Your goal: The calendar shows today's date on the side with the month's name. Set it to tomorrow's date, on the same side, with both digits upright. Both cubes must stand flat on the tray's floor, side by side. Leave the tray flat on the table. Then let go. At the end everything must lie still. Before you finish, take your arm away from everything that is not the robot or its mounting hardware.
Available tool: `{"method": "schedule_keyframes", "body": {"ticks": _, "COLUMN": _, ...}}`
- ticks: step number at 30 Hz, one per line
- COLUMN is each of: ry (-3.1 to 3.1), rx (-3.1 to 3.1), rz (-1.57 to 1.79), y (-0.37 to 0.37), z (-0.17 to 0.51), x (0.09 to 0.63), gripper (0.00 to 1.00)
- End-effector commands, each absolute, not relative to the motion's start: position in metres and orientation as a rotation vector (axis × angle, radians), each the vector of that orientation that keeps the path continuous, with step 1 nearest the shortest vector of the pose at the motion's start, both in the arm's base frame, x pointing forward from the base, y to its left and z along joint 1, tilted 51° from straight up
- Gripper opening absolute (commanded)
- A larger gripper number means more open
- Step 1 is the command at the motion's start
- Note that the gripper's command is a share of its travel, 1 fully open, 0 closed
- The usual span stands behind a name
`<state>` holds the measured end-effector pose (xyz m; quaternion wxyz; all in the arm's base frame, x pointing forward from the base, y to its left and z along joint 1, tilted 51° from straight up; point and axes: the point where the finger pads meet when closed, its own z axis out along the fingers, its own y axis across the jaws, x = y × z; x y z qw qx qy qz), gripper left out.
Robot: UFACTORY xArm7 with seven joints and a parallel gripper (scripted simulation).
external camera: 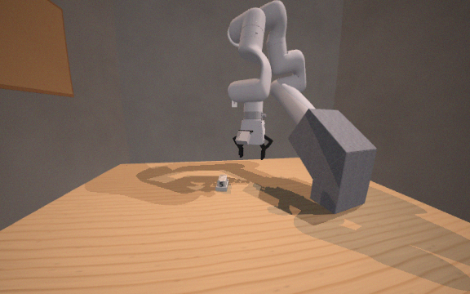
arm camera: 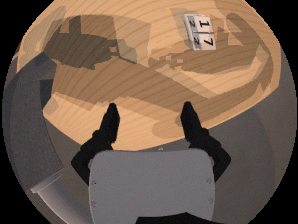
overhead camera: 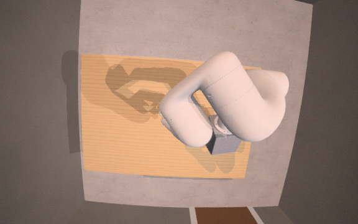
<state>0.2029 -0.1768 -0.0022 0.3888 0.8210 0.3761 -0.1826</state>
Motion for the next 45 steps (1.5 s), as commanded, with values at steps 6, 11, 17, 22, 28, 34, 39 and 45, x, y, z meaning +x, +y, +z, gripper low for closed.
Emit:
{"method": "schedule_keyframes", "body": {"ticks": 6, "ry": 0.957, "rx": 2.088, "rz": -0.462, "y": -0.203, "z": -0.025, "x": 0.203, "gripper": 1.00}}
{"method": "schedule_keyframes", "body": {"ticks": 11, "ry": 0.957, "rx": 2.088, "rz": -0.462, "y": -0.209, "z": -0.030, "x": 0.203, "gripper": 1.00}}
{"method": "schedule_keyframes", "body": {"ticks": 17, "ry": 0.957, "rx": 2.088, "rz": -0.462, "y": -0.210, "z": -0.031, "x": 0.203, "gripper": 1.00}}
{"method": "schedule_keyframes", "body": {"ticks": 22, "ry": 0.957, "rx": 2.088, "rz": -0.462, "y": -0.215, "z": -0.035, "x": 0.203, "gripper": 1.00}}
{"method": "schedule_keyframes", "body": {"ticks": 28, "ry": 0.957, "rx": 2.088, "rz": -0.462, "y": -0.228, "z": -0.045, "x": 0.203, "gripper": 1.00}}
{"method": "schedule_keyframes", "body": {"ticks": 34, "ry": 0.957, "rx": 2.088, "rz": -0.462, "y": -0.235, "z": -0.051, "x": 0.203, "gripper": 1.00}}
{"method": "schedule_keyframes", "body": {"ticks": 39, "ry": 0.957, "rx": 2.088, "rz": -0.462, "y": -0.237, "z": -0.053, "x": 0.203, "gripper": 1.00}}
{"method": "schedule_keyframes", "body": {"ticks": 45, "ry": 0.957, "rx": 2.088, "rz": -0.462, "y": -0.237, "z": -0.053, "x": 0.203, "gripper": 1.00}}
